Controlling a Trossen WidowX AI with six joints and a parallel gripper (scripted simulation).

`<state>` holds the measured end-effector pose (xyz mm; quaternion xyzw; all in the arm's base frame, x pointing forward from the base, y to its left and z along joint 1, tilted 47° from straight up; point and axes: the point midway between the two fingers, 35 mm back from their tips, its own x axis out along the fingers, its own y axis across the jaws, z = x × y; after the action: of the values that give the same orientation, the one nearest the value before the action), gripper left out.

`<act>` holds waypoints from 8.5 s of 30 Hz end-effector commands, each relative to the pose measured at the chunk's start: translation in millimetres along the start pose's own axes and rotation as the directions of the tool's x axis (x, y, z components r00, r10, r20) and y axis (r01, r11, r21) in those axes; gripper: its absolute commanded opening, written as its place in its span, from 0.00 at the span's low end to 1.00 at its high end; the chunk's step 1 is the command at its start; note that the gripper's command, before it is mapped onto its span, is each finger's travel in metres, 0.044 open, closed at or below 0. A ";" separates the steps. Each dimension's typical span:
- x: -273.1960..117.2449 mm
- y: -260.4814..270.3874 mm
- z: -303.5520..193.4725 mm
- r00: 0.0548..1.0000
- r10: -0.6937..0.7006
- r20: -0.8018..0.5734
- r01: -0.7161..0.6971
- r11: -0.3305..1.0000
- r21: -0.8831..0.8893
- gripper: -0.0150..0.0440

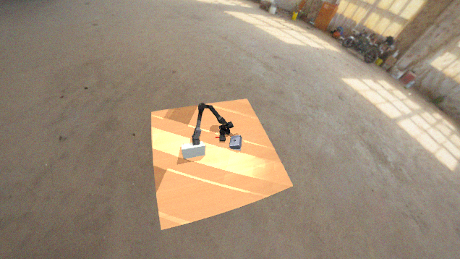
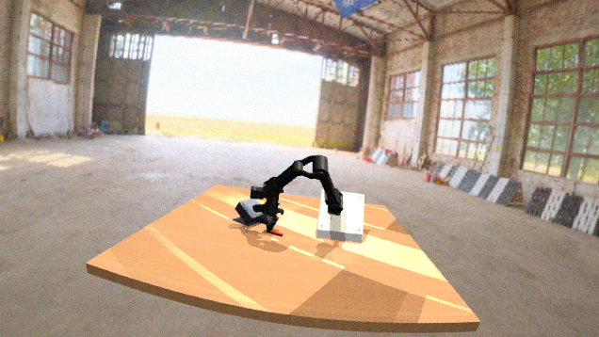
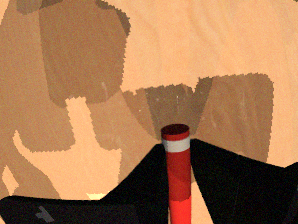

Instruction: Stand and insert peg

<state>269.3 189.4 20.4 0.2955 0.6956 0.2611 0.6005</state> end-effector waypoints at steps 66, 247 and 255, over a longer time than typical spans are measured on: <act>-31.6 -0.6 -31.4 0.831 -0.006 0.556 0.002 1.000 0.007 0.34; -29.2 -5.8 -105.9 0.097 -0.036 0.995 -0.014 0.999 0.038 0.34; -30.1 -5.9 -105.5 0.092 -0.036 0.995 -0.013 0.999 0.037 0.47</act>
<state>167.4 162.8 51.7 0.3997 0.1165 -0.0234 0.9089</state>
